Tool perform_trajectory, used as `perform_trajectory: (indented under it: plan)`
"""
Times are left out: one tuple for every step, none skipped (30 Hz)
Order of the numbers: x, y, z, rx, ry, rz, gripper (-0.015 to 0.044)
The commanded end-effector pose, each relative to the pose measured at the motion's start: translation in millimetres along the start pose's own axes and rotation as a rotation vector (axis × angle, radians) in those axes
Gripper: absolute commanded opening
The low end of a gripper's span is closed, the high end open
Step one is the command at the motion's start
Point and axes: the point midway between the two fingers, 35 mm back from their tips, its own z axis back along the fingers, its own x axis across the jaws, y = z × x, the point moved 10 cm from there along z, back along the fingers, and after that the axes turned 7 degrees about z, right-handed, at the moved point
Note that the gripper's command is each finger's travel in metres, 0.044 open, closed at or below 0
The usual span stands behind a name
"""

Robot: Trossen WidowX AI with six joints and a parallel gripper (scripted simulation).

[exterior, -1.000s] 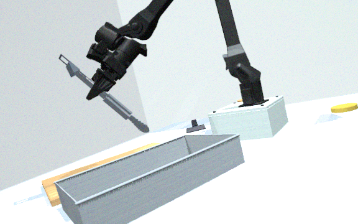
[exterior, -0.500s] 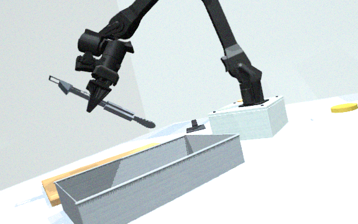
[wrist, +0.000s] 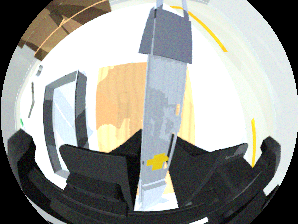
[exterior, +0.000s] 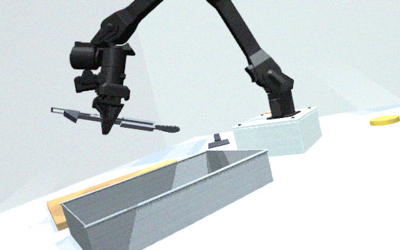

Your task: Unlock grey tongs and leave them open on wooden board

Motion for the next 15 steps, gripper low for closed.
perform_trajectory:
  plan:
    - [1,-8,-1,0.072,0.006,0.023,-0.0150]
    - [2,-9,-2,0.092,0.005,0.027,-0.0150]
    - [3,-11,-3,0.111,0.004,0.031,-0.0150]
    - [3,-12,-4,0.131,0.003,0.035,-0.0150]
    - [4,-13,-4,0.150,0.002,0.040,-0.0150]
    - [5,-14,-5,0.170,0.001,0.045,-0.0150]
    - [5,-15,-6,0.190,0.000,0.050,-0.0150]
    - [6,-17,-7,0.209,-0.001,0.055,-0.0150]
    - [7,-18,-8,0.229,-0.001,0.060,-0.0150]
    - [7,-19,-8,0.249,-0.002,0.066,-0.0150]
    - [8,-20,-9,0.268,-0.003,0.072,-0.0150]
    - [9,-21,-10,0.288,-0.004,0.078,-0.0150]
    - [10,-22,-10,0.308,-0.005,0.084,-0.0150]
    - [11,-23,-11,0.328,-0.006,0.091,-0.0150]
    - [12,-24,-12,0.347,-0.007,0.097,-0.0150]
